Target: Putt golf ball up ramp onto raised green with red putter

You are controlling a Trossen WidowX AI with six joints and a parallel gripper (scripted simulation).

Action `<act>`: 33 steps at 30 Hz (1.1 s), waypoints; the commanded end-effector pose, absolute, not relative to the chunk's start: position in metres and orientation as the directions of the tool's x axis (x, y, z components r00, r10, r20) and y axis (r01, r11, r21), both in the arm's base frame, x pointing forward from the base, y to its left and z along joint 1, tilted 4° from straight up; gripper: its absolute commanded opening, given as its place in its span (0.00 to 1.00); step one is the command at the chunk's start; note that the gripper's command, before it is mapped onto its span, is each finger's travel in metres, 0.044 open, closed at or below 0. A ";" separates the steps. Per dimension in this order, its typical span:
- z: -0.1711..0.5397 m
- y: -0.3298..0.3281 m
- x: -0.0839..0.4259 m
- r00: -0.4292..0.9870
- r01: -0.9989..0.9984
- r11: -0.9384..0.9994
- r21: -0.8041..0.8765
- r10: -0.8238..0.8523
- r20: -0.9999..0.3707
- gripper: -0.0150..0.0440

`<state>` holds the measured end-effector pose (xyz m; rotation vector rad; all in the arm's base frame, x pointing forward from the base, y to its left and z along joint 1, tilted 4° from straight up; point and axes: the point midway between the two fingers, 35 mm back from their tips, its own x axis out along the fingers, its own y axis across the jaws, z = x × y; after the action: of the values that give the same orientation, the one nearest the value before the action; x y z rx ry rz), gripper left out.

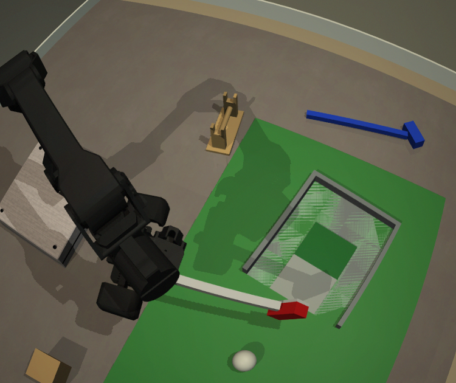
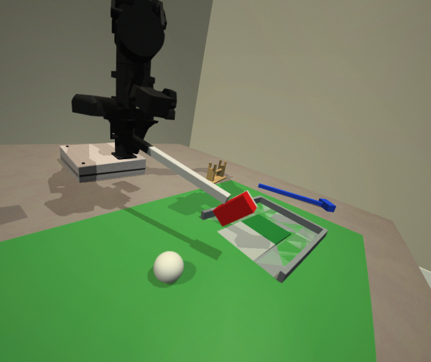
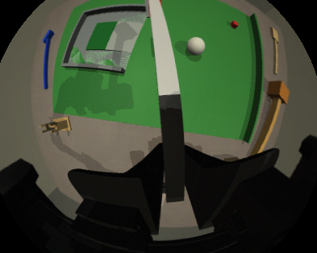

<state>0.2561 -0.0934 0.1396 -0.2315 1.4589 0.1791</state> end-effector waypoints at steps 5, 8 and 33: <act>0.147 -0.130 0.243 0.095 -0.031 0.998 -0.057 -0.054 -0.994 0.25; 0.149 -0.143 0.235 0.087 0.061 0.996 -0.060 -0.065 -0.994 0.25; 0.107 -0.157 0.232 0.079 0.136 0.989 -0.062 -0.073 -0.994 0.25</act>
<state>0.2314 -0.1564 0.1103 0.0498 1.4861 -0.1516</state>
